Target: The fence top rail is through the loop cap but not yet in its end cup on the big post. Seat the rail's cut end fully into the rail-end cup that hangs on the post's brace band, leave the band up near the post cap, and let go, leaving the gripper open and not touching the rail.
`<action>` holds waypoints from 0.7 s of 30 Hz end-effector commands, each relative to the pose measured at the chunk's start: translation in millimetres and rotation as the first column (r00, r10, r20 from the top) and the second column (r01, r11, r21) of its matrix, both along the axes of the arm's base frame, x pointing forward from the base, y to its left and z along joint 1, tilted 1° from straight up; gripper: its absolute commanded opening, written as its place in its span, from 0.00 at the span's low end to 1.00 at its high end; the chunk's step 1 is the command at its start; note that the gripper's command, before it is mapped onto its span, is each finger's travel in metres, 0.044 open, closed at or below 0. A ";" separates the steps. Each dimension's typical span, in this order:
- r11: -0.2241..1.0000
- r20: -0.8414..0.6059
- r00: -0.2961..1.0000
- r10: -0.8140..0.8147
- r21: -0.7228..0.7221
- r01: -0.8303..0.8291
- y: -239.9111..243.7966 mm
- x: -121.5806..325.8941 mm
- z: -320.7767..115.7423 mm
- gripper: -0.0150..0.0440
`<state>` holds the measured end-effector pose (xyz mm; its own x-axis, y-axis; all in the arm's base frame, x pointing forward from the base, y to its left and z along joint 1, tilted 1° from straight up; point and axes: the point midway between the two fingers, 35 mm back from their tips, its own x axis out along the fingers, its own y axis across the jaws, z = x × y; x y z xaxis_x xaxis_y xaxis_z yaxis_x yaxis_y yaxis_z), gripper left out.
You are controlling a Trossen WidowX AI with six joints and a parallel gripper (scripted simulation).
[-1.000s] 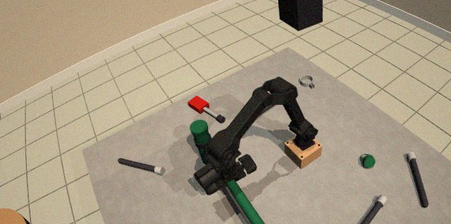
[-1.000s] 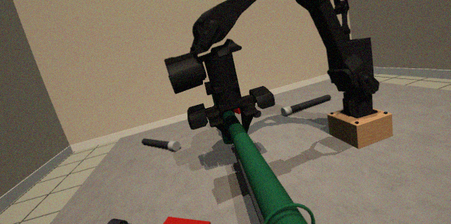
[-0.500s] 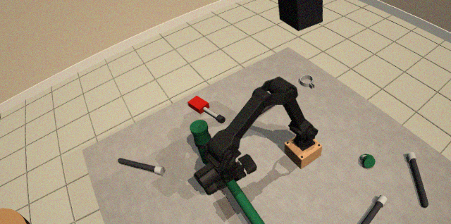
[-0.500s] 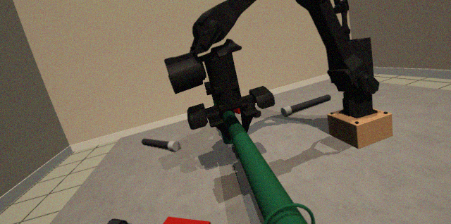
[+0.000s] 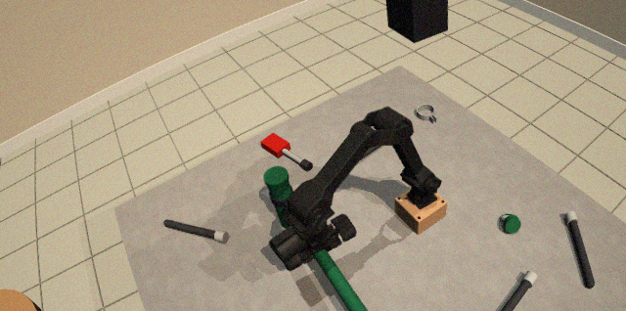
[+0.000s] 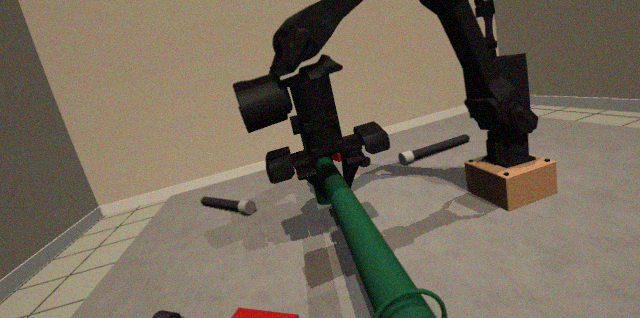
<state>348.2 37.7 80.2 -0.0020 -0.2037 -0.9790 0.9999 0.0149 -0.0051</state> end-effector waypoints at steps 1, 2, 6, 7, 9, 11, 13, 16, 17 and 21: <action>1.000 0.002 1.000 0.000 -0.010 0.000 -2.8 0.1 2.7 0.25; 1.000 0.002 1.000 0.000 -0.011 0.000 -3.0 0.1 2.9 0.25; 1.000 0.002 1.000 0.000 -0.012 0.000 -3.7 0.2 3.4 0.25; 1.000 0.002 1.000 0.000 -0.012 0.000 -3.8 0.2 3.5 0.25; 1.000 0.002 1.000 0.000 -0.012 0.000 -4.2 0.2 3.7 0.25; 1.000 0.002 1.000 0.000 -0.013 0.000 -4.6 0.2 4.0 0.25; 1.000 0.002 1.000 0.000 -0.013 0.000 -4.9 0.2 4.2 0.25; 1.000 0.002 1.000 0.000 -0.013 0.000 -5.5 0.2 4.5 0.25; 1.000 0.002 1.000 0.000 -0.013 0.000 -5.7 0.2 4.6 0.25; 1.000 0.002 1.000 0.000 -0.014 0.000 -6.4 0.3 5.0 0.25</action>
